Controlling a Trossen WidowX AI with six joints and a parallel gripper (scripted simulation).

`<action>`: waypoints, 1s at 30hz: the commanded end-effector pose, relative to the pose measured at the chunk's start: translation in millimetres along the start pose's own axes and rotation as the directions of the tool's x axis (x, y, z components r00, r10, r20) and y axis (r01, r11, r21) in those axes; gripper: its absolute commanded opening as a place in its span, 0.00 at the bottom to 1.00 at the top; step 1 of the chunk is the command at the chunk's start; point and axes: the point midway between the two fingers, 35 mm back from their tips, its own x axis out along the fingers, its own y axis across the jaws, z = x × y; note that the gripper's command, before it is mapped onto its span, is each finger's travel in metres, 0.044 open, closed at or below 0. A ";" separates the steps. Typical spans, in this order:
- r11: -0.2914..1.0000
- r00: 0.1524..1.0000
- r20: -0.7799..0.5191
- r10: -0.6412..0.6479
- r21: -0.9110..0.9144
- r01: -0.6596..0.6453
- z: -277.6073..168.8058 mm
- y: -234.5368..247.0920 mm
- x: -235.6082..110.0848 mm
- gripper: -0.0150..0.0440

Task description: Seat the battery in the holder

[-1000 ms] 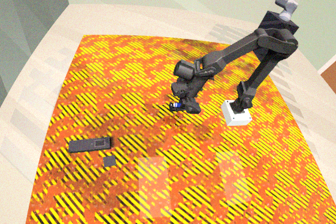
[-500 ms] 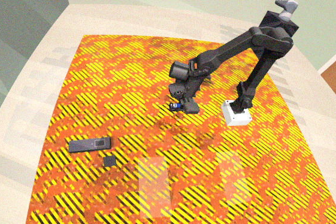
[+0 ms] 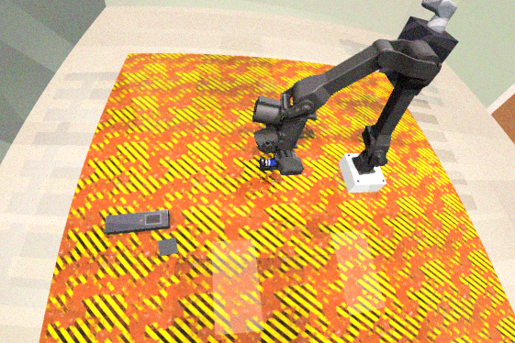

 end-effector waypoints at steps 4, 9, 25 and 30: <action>1.000 0.998 -0.056 -0.001 0.004 0.001 -1.8 -0.2 2.4 0.36; 1.000 0.997 -0.081 0.001 0.003 -0.001 -0.7 -0.2 2.5 0.36; 1.000 0.995 -0.099 0.005 0.004 -0.005 3.5 -0.4 2.4 0.36; 1.000 0.995 -0.100 0.006 0.004 -0.006 7.5 -0.4 2.5 0.36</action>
